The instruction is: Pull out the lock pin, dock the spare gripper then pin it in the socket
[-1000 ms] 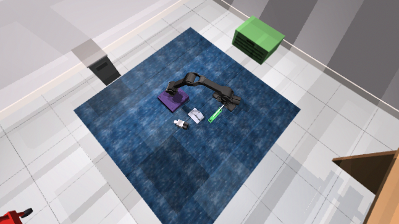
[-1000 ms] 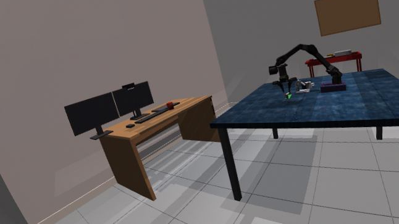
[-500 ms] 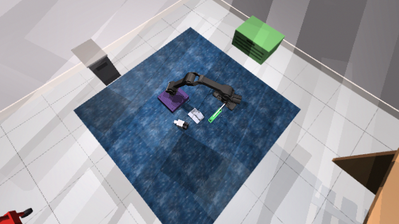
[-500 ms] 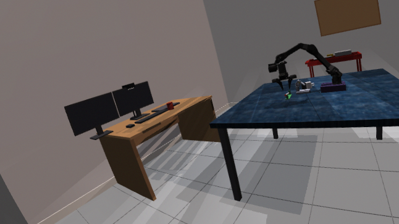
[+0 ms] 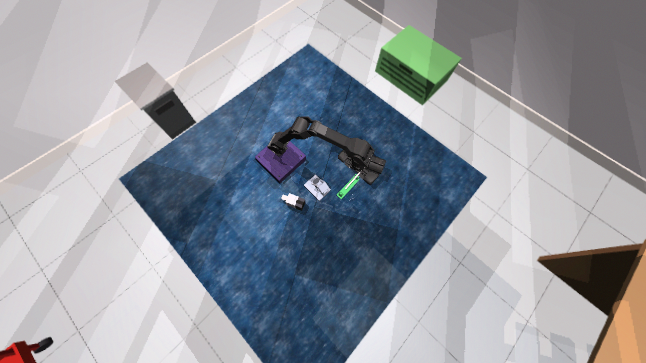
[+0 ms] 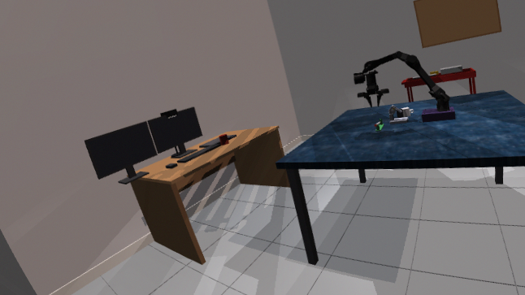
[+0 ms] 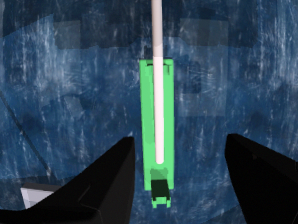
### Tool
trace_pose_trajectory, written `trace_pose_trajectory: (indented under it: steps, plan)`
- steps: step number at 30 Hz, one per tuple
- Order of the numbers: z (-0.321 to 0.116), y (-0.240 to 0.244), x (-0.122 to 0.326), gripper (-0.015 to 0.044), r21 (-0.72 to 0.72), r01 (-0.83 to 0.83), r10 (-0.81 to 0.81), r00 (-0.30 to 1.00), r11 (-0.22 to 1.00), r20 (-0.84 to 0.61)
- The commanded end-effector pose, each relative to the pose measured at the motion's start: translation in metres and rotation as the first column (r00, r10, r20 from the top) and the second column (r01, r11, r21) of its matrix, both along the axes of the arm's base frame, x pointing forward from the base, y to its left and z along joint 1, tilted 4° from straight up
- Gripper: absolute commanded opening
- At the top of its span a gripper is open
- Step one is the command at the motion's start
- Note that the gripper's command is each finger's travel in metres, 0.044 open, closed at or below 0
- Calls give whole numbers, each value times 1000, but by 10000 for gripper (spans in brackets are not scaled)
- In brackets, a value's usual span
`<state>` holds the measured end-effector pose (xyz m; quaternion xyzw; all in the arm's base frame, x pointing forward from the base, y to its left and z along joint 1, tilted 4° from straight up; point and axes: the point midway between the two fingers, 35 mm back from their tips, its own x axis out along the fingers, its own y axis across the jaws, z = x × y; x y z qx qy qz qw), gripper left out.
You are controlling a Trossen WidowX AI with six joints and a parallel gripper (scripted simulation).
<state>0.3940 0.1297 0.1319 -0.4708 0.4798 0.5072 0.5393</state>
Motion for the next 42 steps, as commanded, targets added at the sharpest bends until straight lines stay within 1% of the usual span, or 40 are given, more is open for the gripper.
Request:
trace_pose_trajectory:
  steps: [1,4,8,16,42]
  plan:
    - [-3,-1,-2,180,-9,-15,15,1000,1000,-3]
    - [-25,-2,0,180,-9,-15,15,1000,1000,-2]
    - [-65,-5,-2,180,-9,-15,15,1000,1000,-3]
    - [-71,-5,-2,180,-9,-15,15,1000,1000,-3]
    - [-113,-8,0,180,-9,-15,15,1000,1000,-2]
